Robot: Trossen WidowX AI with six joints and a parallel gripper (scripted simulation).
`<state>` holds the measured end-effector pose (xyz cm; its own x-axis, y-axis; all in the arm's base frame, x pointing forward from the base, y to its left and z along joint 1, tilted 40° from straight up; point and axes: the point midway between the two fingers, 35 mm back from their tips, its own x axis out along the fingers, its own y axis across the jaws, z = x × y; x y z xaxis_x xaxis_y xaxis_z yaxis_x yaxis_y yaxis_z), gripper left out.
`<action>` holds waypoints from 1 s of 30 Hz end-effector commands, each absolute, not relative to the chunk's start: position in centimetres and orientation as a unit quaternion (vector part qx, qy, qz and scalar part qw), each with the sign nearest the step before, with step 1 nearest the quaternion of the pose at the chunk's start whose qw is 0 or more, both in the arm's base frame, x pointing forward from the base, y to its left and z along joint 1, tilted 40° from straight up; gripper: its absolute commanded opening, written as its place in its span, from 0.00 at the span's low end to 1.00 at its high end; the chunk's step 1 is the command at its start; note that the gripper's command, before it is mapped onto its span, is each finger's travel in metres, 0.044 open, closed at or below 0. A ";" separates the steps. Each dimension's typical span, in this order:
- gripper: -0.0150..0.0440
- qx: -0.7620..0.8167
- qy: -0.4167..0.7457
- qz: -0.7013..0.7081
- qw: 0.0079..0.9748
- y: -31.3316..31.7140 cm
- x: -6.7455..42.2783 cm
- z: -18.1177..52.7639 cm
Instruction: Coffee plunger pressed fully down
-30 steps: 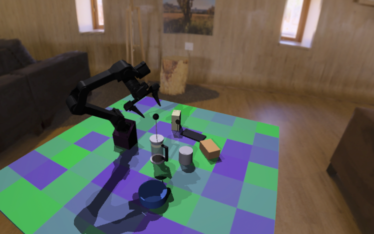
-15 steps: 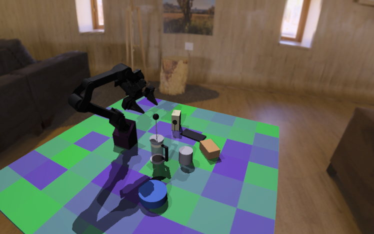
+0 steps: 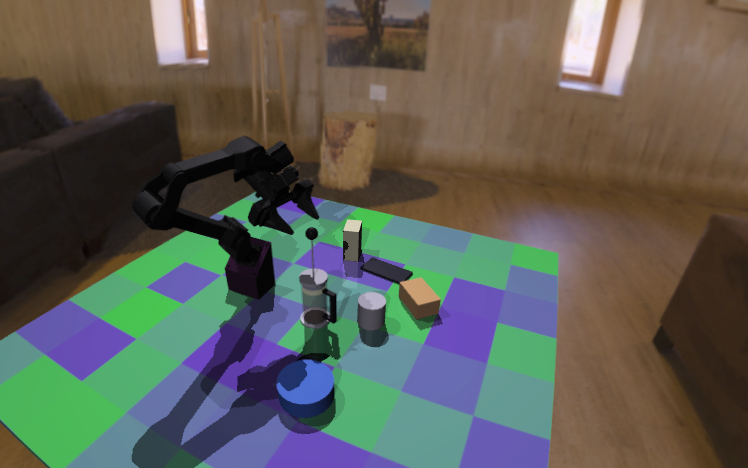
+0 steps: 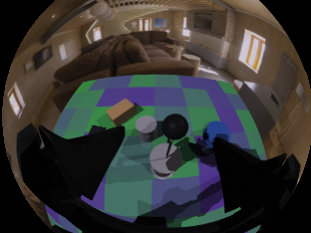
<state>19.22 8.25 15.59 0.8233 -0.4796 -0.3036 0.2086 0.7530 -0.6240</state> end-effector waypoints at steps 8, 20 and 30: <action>1.00 -0.296 0.227 -0.188 0.909 7.5 20.5 15.2; 1.00 -0.298 0.219 -0.194 0.909 6.7 21.7 15.4; 0.56 -0.298 0.219 -0.194 0.909 6.7 21.7 15.4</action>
<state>21.70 6.74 15.29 0.8281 -0.4823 -0.2859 0.2205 0.7490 -0.6248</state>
